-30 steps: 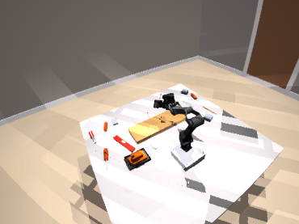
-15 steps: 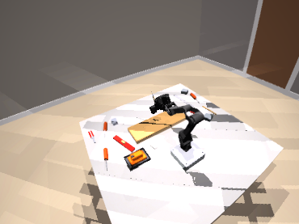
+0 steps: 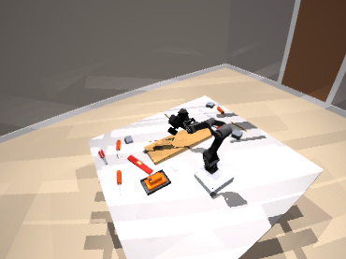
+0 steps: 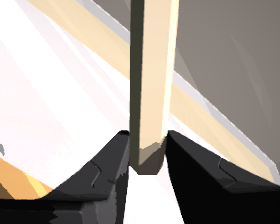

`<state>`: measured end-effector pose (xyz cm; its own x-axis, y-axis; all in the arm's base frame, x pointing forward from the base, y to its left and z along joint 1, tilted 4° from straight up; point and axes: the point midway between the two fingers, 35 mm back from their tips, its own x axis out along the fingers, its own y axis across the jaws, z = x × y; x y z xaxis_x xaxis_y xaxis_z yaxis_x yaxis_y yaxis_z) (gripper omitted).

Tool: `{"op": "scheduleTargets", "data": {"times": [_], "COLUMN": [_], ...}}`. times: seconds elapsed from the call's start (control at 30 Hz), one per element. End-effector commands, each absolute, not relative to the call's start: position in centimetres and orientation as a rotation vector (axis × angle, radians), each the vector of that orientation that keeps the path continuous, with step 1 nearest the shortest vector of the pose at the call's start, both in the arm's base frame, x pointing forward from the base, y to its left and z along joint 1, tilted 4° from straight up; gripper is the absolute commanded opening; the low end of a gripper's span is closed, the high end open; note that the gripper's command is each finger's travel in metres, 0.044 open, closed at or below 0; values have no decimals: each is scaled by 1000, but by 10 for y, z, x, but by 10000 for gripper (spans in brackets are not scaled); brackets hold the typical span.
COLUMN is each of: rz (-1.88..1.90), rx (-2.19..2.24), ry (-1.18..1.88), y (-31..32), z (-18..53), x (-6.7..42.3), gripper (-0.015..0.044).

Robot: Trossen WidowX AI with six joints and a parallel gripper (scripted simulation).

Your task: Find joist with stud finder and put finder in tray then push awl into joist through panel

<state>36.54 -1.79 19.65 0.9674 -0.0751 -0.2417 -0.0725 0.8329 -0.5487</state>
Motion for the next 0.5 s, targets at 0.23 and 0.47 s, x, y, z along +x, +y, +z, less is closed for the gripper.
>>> {"op": "scheduleTargets", "data": {"times": [0.23,0.47], "rz": [40,72], "rx": [-979,-1231], "ry": [251,248], "y": [3,19], "z": [197,196], "x": [373,376], "gripper": [0,0]}}
